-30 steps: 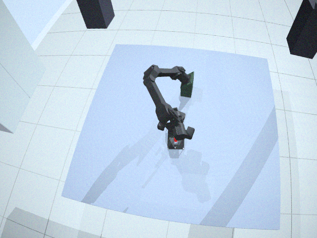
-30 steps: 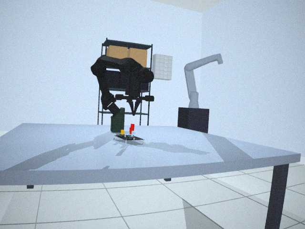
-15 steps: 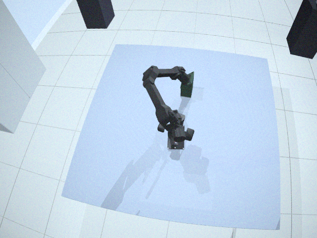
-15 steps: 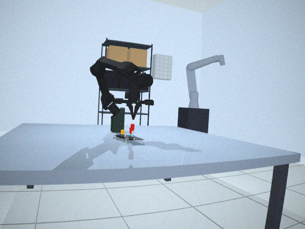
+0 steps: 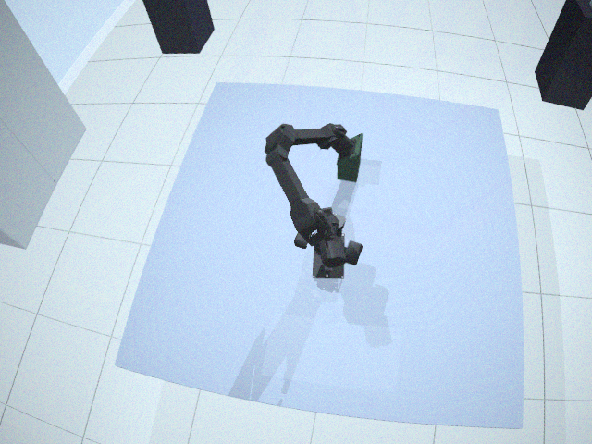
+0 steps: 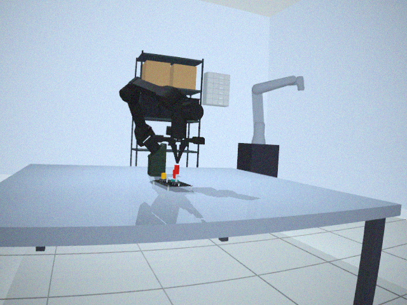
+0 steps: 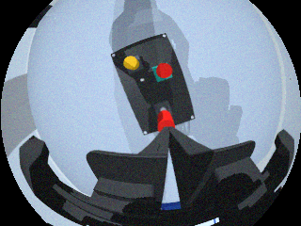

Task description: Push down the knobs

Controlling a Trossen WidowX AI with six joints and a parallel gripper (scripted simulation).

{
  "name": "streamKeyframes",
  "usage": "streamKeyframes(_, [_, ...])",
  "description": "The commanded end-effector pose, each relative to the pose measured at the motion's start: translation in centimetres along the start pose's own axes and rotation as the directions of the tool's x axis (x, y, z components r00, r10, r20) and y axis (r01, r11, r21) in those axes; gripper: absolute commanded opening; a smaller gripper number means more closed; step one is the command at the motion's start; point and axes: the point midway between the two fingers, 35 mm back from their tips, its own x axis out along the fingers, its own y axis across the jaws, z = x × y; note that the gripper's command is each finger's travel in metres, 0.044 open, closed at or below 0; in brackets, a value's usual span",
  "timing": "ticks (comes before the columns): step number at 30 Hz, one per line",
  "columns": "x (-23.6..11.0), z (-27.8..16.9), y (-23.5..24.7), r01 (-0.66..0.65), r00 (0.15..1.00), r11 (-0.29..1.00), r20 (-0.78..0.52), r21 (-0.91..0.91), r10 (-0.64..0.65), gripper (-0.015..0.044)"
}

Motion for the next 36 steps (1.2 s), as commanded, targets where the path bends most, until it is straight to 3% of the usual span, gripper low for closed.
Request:
streamKeyframes(1, [0.05, 0.03, 0.06, -0.004, 1.0, 1.0, 0.0, -0.004, 0.004, 0.0])
streamKeyframes(36, [0.58, 0.03, 0.07, -0.004, 1.0, 1.0, 0.0, -0.003, 0.004, 0.0])
